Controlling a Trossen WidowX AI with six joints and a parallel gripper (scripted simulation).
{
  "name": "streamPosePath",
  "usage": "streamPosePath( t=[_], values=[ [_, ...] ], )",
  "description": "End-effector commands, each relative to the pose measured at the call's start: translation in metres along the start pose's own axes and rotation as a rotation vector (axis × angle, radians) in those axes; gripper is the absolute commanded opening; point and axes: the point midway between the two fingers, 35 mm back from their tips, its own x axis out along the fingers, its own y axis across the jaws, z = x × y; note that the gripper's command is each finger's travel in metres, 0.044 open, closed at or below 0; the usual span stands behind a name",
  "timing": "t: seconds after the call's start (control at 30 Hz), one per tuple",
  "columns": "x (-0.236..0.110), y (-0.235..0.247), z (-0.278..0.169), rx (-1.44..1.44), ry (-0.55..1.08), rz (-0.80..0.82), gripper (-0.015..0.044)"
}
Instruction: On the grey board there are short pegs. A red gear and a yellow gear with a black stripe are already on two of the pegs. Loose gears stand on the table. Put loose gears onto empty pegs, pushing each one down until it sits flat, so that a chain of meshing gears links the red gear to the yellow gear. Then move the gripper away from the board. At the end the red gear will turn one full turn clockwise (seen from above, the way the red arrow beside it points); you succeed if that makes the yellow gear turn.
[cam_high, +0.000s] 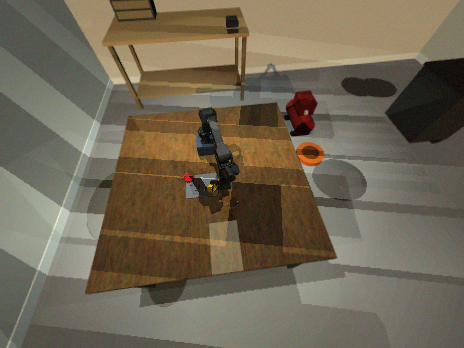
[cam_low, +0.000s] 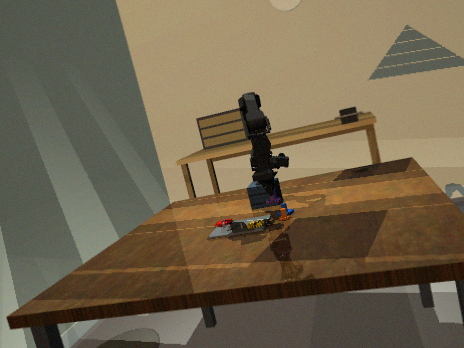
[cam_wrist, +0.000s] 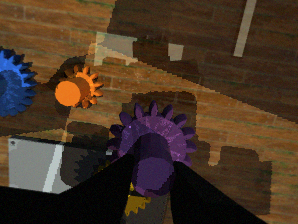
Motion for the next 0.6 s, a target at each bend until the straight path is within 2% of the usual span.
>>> streamPosePath(
  t=[0.0, 0.4, 0.57],
  values=[
    [-0.018, -0.001, 0.002, -0.001, -0.006, -0.017, 0.0000],
    [-0.055, 0.006, 0.002, -0.009, -0.008, -0.013, 0.0000],
    [-0.057, 0.006, 0.002, -0.009, -0.008, -0.013, 0.0000]
  ],
)
